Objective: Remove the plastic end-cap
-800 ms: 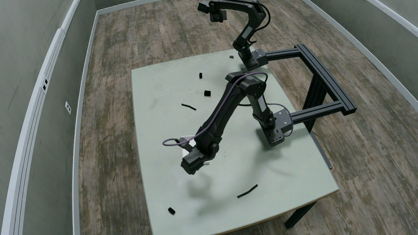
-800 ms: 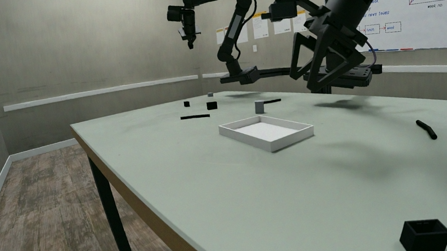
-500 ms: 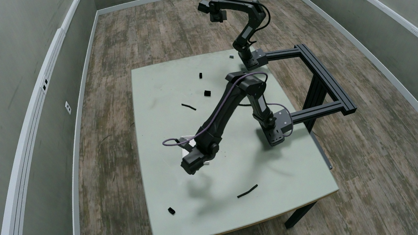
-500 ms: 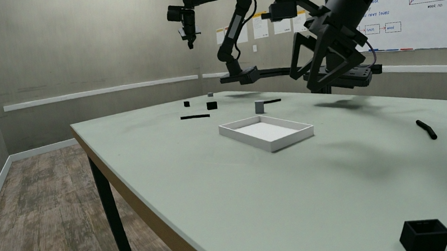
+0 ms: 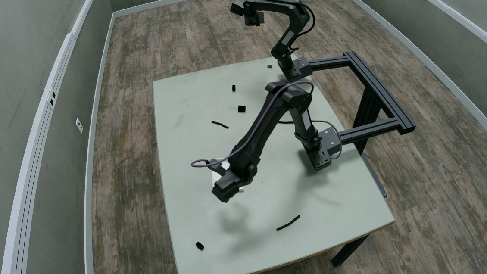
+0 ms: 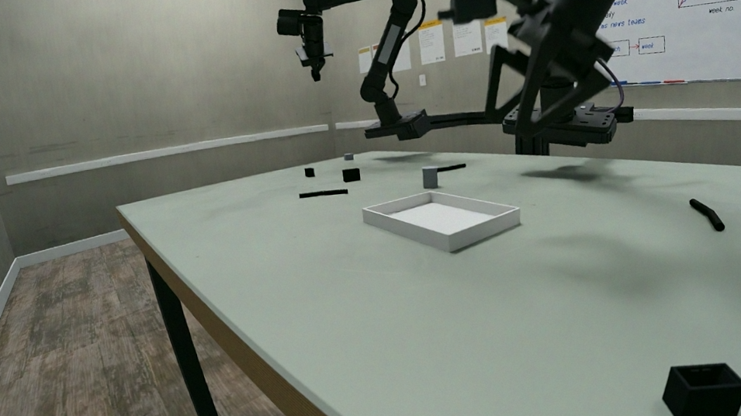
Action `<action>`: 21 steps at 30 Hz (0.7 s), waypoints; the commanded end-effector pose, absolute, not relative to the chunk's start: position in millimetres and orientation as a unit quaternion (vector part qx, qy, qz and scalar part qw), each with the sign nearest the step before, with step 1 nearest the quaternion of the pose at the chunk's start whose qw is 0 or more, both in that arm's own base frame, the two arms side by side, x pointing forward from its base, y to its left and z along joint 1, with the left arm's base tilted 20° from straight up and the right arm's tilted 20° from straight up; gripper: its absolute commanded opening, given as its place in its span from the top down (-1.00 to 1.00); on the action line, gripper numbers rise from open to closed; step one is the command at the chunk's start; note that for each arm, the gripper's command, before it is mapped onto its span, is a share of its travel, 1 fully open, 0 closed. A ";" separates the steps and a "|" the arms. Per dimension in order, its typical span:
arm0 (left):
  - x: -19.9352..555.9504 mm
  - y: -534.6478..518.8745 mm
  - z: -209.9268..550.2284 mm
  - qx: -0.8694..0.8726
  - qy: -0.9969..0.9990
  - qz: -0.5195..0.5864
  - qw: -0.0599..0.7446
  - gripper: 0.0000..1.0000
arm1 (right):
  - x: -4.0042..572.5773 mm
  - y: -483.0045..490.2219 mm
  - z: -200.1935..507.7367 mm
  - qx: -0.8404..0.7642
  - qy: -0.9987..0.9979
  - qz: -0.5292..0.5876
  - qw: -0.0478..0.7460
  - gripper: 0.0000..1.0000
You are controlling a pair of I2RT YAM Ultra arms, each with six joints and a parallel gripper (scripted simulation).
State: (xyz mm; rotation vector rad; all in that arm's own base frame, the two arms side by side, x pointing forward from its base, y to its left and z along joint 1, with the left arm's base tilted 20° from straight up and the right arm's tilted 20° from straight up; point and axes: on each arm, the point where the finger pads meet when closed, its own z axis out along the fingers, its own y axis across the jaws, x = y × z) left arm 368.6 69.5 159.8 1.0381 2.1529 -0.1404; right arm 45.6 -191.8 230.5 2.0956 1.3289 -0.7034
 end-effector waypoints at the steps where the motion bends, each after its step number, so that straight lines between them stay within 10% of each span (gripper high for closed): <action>1: 362.0 78.8 208.0 0.416 0.818 -0.024 0.396 -1.00 | 44.9 -192.7 234.3 0.781 0.490 -0.263 0.284 1.00; 21: 315.7 -57.9 195.6 0.591 0.668 -0.155 0.425 -1.00 | 196.1 -200.2 227.6 0.715 0.554 -0.045 0.423 1.00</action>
